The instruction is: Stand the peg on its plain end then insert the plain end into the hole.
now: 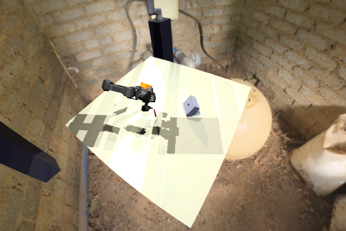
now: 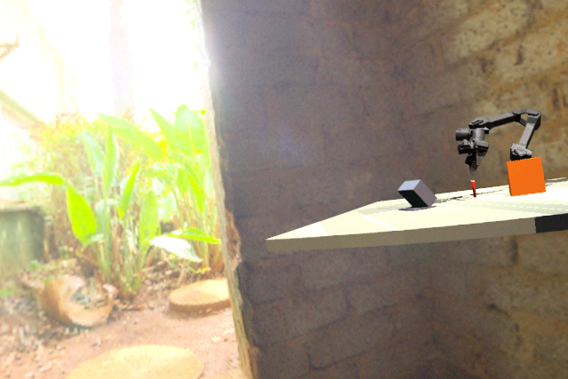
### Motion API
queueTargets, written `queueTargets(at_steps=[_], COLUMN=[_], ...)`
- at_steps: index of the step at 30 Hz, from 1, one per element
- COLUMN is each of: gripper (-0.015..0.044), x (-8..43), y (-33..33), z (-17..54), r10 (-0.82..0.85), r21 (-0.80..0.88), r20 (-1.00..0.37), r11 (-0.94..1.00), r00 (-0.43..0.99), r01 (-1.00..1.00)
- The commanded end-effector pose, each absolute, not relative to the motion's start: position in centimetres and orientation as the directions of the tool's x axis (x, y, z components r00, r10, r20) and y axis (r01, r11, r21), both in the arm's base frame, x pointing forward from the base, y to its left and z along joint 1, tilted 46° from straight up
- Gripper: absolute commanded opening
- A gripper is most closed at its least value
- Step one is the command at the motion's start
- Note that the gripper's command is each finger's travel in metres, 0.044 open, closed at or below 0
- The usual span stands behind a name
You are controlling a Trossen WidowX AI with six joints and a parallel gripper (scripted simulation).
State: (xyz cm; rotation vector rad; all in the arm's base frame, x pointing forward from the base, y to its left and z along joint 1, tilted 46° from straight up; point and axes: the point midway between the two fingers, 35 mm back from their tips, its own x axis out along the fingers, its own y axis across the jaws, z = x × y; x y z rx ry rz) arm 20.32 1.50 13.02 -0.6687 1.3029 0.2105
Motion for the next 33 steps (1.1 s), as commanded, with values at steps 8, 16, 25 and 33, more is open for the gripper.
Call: queueTargets(at_steps=[8, 16, 25, 33], gripper=[0.044, 0.044, 0.044, 0.044], x=[21.4, 22.8, 22.9, 23.1], y=[1.0, 1.3, 1.3, 0.0], z=[13.4, 14.2, 14.2, 12.9], r10=[-0.522, -0.694, -0.697, -0.697], r21=[-0.52, -0.654, -0.657, -0.665], r20=[-0.84, -0.705, -0.702, -0.701], r11=[0.692, 0.555, 0.552, 0.564], r00=[0.149, 0.148, 0.149, 0.149], r01=[-0.501, -0.513, -0.513, -0.49])
